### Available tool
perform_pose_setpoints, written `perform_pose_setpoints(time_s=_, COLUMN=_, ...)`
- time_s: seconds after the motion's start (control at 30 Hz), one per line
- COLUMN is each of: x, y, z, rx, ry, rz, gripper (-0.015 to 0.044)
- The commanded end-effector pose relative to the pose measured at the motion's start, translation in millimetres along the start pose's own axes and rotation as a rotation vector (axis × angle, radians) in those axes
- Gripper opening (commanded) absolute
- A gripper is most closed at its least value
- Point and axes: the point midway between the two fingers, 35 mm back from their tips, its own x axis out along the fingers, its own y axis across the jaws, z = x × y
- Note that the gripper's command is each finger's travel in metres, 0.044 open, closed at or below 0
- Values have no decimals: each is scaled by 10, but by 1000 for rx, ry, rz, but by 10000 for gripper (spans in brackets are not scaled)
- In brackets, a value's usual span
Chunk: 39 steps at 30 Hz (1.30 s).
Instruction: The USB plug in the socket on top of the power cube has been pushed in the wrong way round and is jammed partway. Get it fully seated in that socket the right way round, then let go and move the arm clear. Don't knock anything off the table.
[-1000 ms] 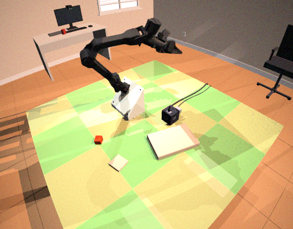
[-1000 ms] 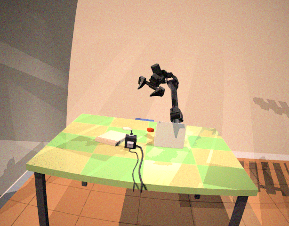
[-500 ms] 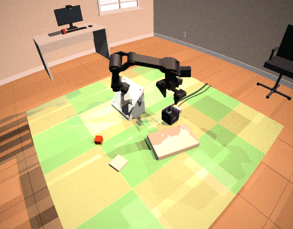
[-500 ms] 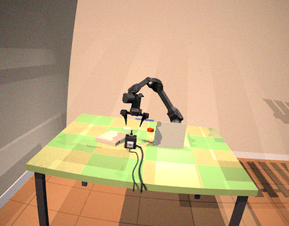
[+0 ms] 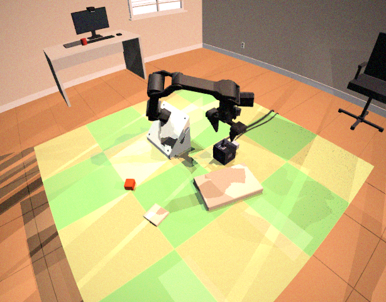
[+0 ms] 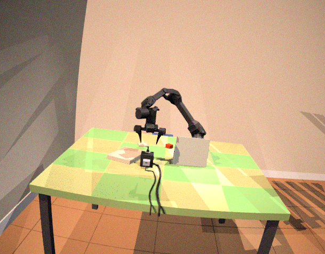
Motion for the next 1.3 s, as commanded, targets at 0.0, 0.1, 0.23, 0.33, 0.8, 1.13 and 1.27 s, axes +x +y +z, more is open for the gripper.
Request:
perform_pose_setpoints(time_s=0.0, x=48, y=-1, z=-5, rx=-6, ry=4, rz=-1, gripper=440)
perform_pose_setpoints(time_s=0.1, x=78, y=-2, z=-5, rx=-6, ry=4, rz=-1, gripper=440)
perform_pose_setpoints(time_s=0.23, x=118, y=-3, z=-5, rx=-6, ry=4, rz=-1, gripper=440)
perform_pose_setpoints(time_s=0.33, x=149, y=-3, z=-5, rx=-6, ry=4, rz=-1, gripper=440)
perform_pose_setpoints(time_s=0.8, x=253, y=-4, z=-7, rx=-6, ry=5, rz=-1, gripper=440)
perform_pose_setpoints(time_s=1.13, x=236, y=-6, z=-5, rx=1, ry=2, rz=1, gripper=177)
perform_pose_setpoints(time_s=1.27, x=236, y=-6, z=-5, rx=1, ry=2, rz=1, gripper=72)
